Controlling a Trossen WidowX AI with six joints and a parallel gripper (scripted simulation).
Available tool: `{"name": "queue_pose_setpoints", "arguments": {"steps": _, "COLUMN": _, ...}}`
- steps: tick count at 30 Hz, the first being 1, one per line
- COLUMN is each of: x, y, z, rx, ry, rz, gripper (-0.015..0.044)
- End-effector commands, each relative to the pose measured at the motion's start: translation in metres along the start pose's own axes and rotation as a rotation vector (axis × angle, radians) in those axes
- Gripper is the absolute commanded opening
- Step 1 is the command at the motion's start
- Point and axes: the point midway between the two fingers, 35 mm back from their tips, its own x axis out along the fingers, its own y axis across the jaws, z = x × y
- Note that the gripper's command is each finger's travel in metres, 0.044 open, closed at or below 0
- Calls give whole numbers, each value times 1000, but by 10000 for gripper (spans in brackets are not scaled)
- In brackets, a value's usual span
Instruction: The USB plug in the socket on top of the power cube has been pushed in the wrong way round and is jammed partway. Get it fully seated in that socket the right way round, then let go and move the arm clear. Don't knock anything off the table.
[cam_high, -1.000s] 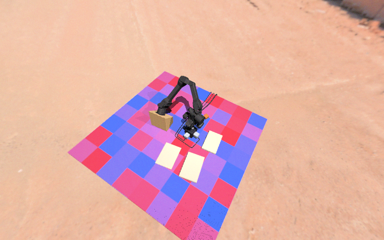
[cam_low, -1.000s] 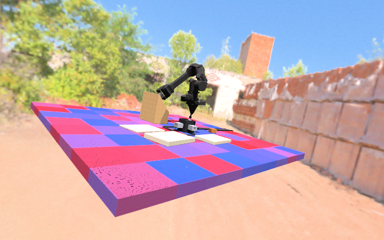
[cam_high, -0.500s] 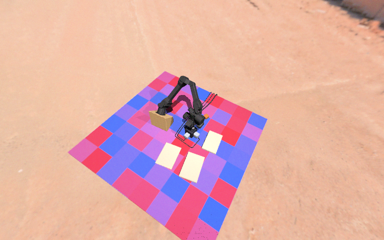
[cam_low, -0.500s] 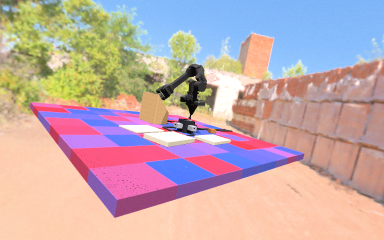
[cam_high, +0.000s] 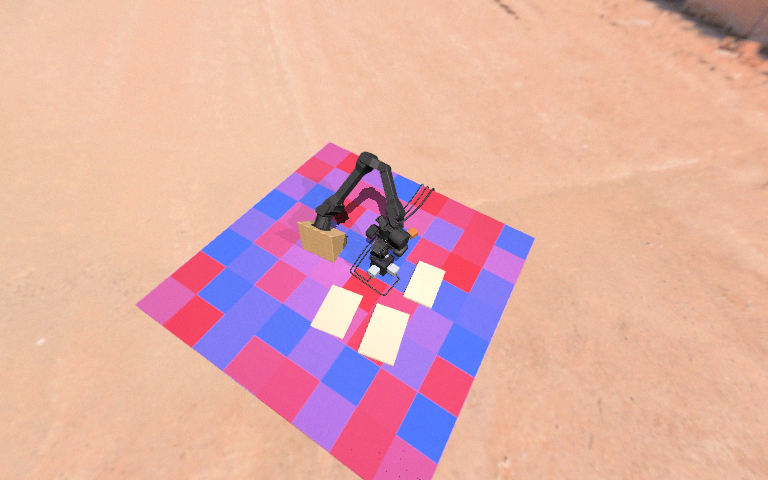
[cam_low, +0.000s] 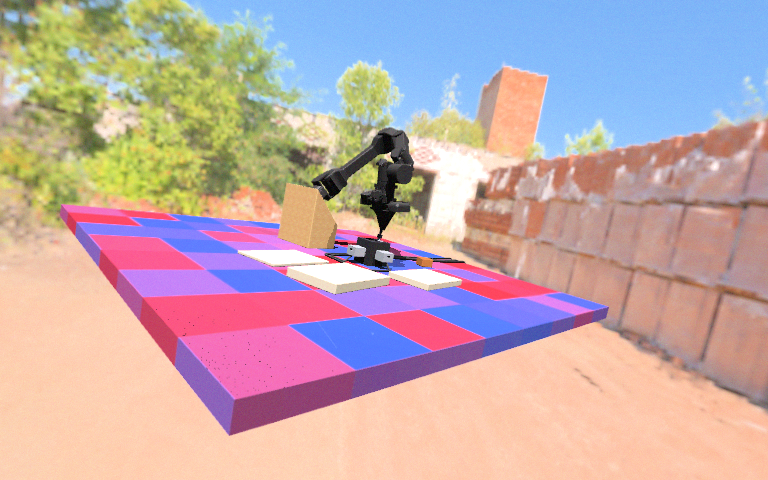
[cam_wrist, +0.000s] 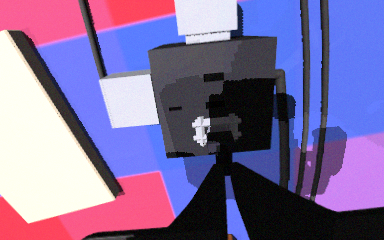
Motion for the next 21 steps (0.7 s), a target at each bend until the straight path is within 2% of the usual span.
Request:
{"name": "queue_pose_setpoints", "arguments": {"steps": 1, "x": 1, "y": 0, "z": 0, "rx": 6, "ry": 3, "rz": 1, "gripper": 0}}
{"name": "queue_pose_setpoints", "arguments": {"steps": 21, "x": 3, "y": 0, "z": 0, "rx": 6, "ry": 4, "rz": 1, "gripper": 0}}
